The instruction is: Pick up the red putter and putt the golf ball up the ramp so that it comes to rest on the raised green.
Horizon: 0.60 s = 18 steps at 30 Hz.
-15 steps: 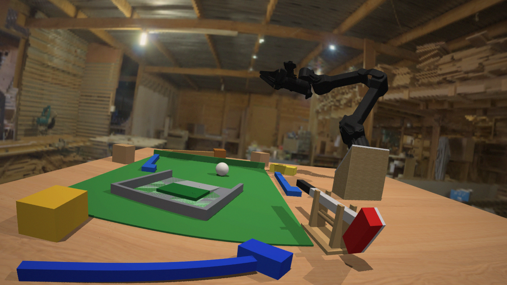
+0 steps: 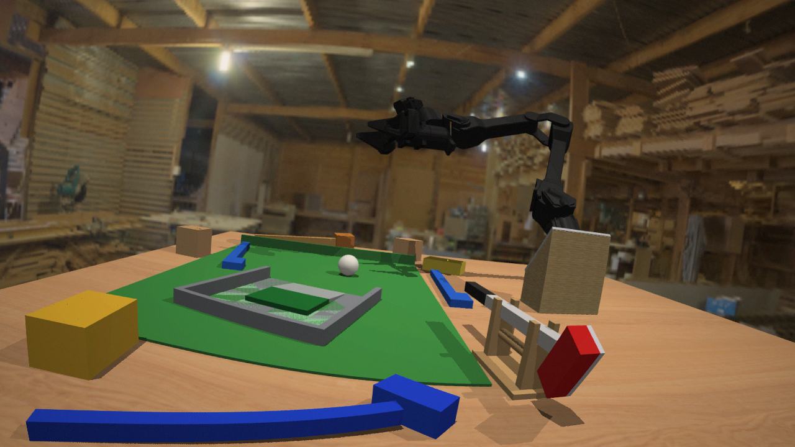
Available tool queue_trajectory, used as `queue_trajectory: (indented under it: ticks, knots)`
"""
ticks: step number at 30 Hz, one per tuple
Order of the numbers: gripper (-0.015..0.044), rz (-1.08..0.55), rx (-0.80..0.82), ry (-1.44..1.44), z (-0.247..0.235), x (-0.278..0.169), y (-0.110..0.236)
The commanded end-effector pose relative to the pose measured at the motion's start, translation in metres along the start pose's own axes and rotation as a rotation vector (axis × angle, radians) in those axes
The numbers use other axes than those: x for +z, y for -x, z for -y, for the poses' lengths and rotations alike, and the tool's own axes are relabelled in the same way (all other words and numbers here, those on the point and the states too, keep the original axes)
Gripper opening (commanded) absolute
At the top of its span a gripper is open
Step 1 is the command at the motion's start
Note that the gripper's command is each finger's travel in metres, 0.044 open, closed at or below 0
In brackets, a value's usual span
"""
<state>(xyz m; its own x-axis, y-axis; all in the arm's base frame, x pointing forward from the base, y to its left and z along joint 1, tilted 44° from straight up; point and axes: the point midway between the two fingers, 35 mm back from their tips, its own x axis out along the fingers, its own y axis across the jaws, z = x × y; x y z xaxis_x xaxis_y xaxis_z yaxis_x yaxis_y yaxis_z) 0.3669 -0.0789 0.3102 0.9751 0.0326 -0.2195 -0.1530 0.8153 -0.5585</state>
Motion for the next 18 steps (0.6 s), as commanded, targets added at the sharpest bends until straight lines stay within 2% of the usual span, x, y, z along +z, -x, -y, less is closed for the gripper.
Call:
queue_trajectory:
  ticks: [1,5,9,13,18]
  knots:
    - [0.0440,-0.138,0.154,-0.012,-0.051,-0.028,-0.044]
    - [0.0440,-0.280,0.305,0.009,-0.111,-0.057,-0.075]
    - [0.0440,-0.431,0.452,0.065,-0.174,-0.088,-0.090]
    - [0.0440,-0.583,0.594,0.161,-0.238,-0.119,-0.092]
    - [0.0440,-0.774,0.769,0.357,-0.316,-0.161,-0.075]
